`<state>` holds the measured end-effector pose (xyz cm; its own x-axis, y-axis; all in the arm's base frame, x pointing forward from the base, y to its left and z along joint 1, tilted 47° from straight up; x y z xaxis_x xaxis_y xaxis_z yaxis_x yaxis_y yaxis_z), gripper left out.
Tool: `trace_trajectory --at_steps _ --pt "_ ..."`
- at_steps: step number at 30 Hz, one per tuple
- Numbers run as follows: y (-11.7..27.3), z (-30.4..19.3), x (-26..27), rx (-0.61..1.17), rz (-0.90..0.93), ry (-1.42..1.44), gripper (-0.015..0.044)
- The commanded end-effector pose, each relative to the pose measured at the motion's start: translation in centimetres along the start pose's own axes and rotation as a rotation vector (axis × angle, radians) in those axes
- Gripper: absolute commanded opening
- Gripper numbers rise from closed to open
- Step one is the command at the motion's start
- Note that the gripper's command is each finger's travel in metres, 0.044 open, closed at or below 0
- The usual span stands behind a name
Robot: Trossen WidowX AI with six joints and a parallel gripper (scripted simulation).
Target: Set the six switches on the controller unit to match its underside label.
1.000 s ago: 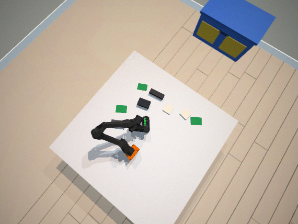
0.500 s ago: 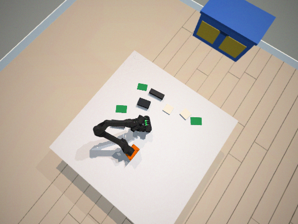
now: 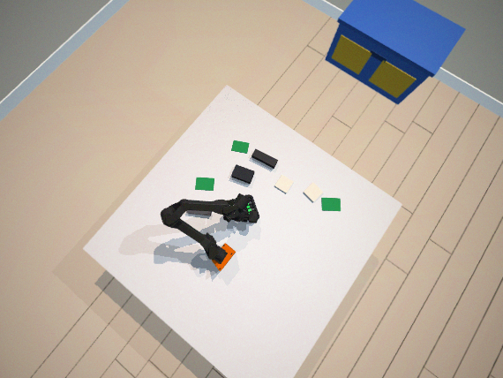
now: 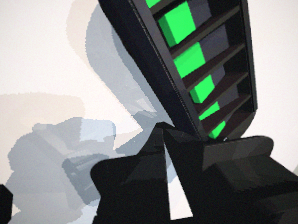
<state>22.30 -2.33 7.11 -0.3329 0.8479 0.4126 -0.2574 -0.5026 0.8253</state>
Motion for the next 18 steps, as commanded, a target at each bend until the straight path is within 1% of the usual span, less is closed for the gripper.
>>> trace_trajectory --at_steps 1,7,8,15,18 --pt "-0.2 0.4 -0.6 -0.001 -0.004 0.008 0.0000" --pt "-0.4 0.7 -1.2 -0.002 -0.004 0.008 0.0000" --pt "-0.1 0.4 -0.6 0.000 -0.001 0.000 0.0000" --pt "5.7 -0.7 3.3 0.001 -0.003 0.005 0.0000" --pt "6.9 -1.2 4.4 0.002 -0.003 0.006 0.0000"
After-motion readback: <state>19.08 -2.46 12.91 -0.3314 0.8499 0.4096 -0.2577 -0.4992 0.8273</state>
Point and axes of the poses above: the point midway between the two fingers, 35 mm back from their tips, its own y axis back along the fingers, its own x axis across the jaws, z = x × y, the point moved 8 cm from there along y, back along the fingers, and after that the axes turned 3 degrees about -y, right-handed, at the moved point
